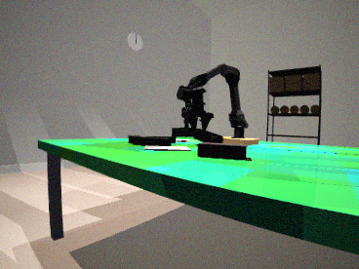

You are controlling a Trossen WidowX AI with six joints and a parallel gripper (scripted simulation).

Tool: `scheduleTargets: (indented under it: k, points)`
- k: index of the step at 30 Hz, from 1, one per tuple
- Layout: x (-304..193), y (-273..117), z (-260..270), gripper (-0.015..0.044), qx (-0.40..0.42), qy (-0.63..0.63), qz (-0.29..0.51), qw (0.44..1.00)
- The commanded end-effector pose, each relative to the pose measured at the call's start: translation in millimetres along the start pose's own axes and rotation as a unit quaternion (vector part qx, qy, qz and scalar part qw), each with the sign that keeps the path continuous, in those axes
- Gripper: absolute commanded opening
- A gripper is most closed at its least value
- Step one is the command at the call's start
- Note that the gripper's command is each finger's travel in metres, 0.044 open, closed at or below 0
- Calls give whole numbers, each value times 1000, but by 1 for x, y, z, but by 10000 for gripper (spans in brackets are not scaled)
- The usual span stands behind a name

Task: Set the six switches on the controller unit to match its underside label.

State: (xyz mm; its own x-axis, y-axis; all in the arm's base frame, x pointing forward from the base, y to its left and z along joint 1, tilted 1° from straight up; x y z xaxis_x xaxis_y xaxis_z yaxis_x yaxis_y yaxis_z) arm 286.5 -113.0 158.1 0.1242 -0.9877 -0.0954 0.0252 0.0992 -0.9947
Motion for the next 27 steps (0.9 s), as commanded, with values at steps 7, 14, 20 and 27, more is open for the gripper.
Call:
scheduleTargets:
  k: [7,14,20,27]
  points:
    - [-8,-8,1,336,4,-1,-8,1000]
    - [-13,-12,2,336,3,-1,-13,1000]
    - [-17,-16,3,336,2,-1,-18,1000]
    - [-23,-19,4,336,0,-1,-25,1000]
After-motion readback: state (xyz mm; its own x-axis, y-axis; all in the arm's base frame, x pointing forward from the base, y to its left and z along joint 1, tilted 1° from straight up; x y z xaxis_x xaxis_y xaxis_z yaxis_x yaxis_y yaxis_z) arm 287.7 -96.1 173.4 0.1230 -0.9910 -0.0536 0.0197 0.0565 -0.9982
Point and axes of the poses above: the point midway between the two fingers, 35 mm back from their tips, its own y axis out along the fingers, its own z axis across the jaws, x = y × z, the point moved 9 cm from there along -y, back along the fingers, and after that the axes turned 14 degrees about -y, right-handed, at the moved point
